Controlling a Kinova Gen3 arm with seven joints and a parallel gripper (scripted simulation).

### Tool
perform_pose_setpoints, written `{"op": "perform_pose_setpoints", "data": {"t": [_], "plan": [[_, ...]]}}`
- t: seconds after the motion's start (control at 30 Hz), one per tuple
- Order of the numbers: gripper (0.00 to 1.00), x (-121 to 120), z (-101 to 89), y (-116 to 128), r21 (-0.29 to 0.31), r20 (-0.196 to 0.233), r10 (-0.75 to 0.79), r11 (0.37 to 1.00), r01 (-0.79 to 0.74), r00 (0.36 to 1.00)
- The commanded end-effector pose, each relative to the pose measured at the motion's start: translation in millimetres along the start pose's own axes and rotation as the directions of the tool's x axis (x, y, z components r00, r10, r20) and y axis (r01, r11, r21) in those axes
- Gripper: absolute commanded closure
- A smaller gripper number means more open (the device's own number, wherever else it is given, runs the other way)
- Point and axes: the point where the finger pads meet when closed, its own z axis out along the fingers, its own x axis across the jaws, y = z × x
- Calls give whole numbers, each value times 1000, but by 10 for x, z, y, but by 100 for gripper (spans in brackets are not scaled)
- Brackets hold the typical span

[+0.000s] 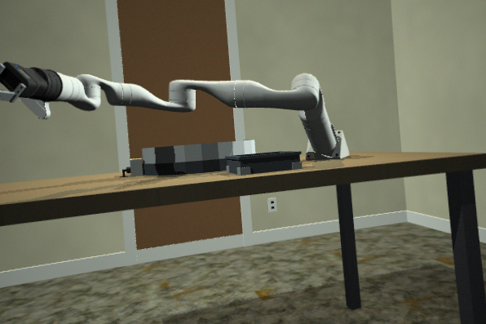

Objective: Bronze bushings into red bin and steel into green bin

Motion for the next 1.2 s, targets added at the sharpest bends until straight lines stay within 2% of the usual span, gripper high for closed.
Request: {"op": "perform_pose_setpoints", "data": {"t": [0.0,0.9,1.07,1.17], "plan": [[0,-13,0,13,-1,1,-2,1000,2,1000],[0,-13,0,13,-1,1,-2,1000,2,1000],[0,114,-459,324,-1,1,-2,1000,2,1000],[0,114,-459,324,-1,1,-2,1000,2,1000]]}}
